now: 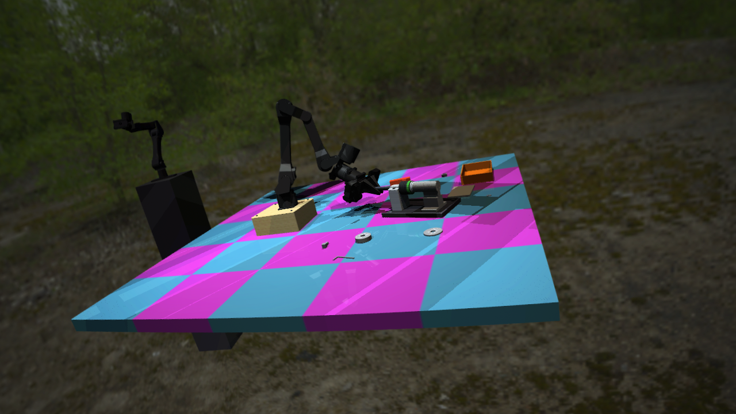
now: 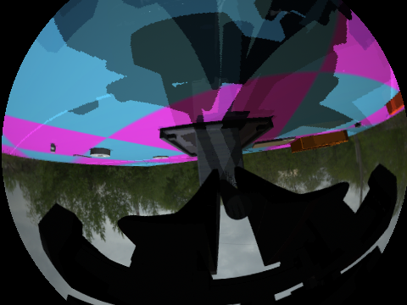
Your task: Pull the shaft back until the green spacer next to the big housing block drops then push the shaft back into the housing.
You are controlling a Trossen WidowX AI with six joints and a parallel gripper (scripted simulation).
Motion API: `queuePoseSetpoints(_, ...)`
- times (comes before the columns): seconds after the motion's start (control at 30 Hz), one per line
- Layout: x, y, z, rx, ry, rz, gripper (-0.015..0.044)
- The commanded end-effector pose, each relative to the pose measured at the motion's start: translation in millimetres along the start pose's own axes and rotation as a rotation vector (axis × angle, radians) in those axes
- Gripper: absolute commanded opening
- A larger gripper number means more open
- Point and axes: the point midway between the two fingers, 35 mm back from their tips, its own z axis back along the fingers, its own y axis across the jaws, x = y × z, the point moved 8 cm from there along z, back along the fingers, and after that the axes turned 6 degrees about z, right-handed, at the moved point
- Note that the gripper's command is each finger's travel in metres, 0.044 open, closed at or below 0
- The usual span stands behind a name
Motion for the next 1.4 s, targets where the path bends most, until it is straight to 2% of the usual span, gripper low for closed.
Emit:
queuePoseSetpoints(0.0, 0.7, 0.2, 0.7, 0.000, -0.001, -0.003, 0.0000)
queuePoseSetpoints(1.37, 3.0, -0.1, 4.5, 0.000, -0.001, -0.003, 0.0000)
